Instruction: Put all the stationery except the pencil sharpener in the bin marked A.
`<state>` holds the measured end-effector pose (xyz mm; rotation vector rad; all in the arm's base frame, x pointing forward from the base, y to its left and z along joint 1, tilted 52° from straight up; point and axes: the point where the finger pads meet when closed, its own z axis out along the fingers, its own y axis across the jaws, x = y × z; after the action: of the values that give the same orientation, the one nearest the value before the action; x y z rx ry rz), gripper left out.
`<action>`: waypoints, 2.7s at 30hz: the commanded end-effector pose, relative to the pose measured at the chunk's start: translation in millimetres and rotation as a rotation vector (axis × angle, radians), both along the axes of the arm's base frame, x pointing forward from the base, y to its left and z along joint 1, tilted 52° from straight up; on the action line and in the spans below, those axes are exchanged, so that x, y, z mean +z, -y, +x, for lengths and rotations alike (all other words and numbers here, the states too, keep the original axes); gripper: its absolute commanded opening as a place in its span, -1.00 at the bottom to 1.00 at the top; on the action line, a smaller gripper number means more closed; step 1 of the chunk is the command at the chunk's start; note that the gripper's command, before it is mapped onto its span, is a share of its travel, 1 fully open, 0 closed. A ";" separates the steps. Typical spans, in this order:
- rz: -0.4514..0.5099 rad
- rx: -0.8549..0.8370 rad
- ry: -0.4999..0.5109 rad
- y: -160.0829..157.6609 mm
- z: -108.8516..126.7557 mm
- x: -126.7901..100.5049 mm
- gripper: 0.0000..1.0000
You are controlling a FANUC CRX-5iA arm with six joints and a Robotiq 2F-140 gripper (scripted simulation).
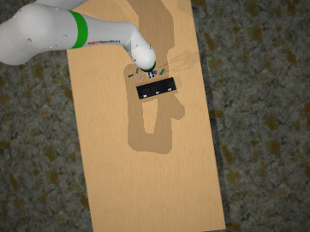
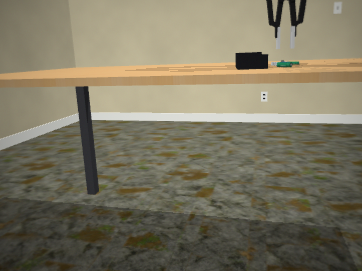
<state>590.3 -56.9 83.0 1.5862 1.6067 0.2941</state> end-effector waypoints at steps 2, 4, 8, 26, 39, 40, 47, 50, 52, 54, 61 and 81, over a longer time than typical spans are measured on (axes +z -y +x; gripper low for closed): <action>0.001 0.004 0.006 7.6 15.9 -12.7 -0.53; 0.001 0.004 0.006 10.6 21.5 -17.5 -0.53; 0.001 0.004 0.006 13.5 27.1 -22.4 -0.53; 0.001 0.004 0.006 18.7 35.7 -30.7 -0.53; 0.001 0.004 0.006 18.7 35.6 -30.8 -0.77; 0.001 0.004 0.006 18.7 35.6 -30.8 -0.77; 0.001 0.004 0.006 18.7 35.6 -30.8 -0.77; 0.001 0.004 0.006 18.7 35.6 -30.8 -0.77; 0.001 0.004 0.006 18.7 35.6 -30.8 -0.77; 0.001 0.004 0.006 18.7 35.6 -30.8 -0.77; 0.001 0.004 0.006 18.7 35.6 -30.8 -0.77; 0.001 0.004 0.006 1.1 3.4 -2.0 -0.77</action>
<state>600.9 -62.2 74.1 1.5797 1.6046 0.3057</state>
